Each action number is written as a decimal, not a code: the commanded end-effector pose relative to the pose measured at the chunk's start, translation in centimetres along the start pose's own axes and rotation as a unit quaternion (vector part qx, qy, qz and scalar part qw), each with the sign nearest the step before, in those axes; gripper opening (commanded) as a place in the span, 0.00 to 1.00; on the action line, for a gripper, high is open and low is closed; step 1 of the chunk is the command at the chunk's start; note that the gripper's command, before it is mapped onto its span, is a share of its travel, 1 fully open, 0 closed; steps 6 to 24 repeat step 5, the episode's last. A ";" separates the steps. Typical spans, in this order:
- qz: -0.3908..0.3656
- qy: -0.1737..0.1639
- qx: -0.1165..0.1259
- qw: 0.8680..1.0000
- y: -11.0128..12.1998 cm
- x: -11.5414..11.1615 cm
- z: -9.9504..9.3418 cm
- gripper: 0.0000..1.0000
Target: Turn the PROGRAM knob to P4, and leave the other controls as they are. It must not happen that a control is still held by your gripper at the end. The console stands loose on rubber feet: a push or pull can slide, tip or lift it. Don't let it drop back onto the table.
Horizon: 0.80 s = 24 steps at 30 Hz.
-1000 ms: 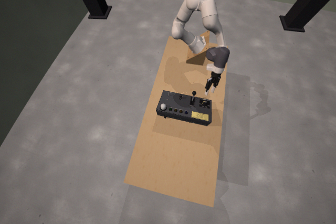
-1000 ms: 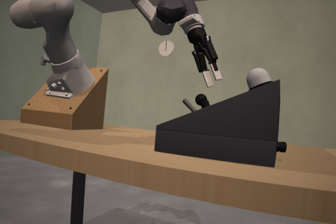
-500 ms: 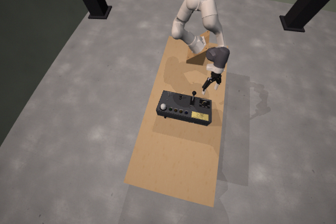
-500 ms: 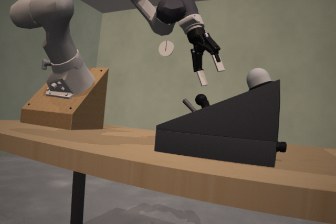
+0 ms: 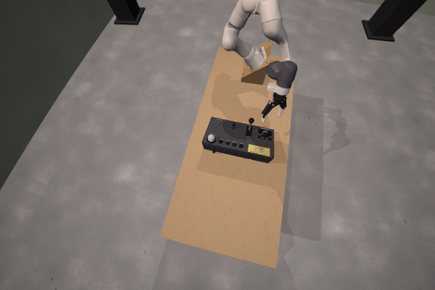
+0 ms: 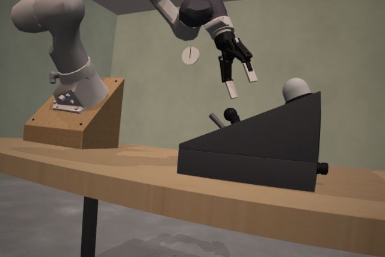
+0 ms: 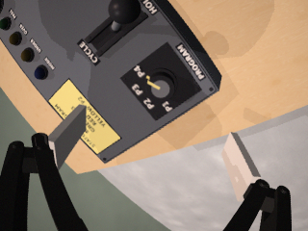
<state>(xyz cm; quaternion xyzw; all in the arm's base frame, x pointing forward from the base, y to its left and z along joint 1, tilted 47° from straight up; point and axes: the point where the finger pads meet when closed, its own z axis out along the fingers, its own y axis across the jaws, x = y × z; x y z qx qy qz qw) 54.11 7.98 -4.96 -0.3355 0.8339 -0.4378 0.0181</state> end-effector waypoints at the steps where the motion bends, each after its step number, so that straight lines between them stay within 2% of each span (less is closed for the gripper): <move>1: 0.003 0.001 0.000 1.000 -0.1 0.1 0.0 1.00; 24: 0.003 0.001 0.000 1.000 -0.1 0.1 0.0 1.00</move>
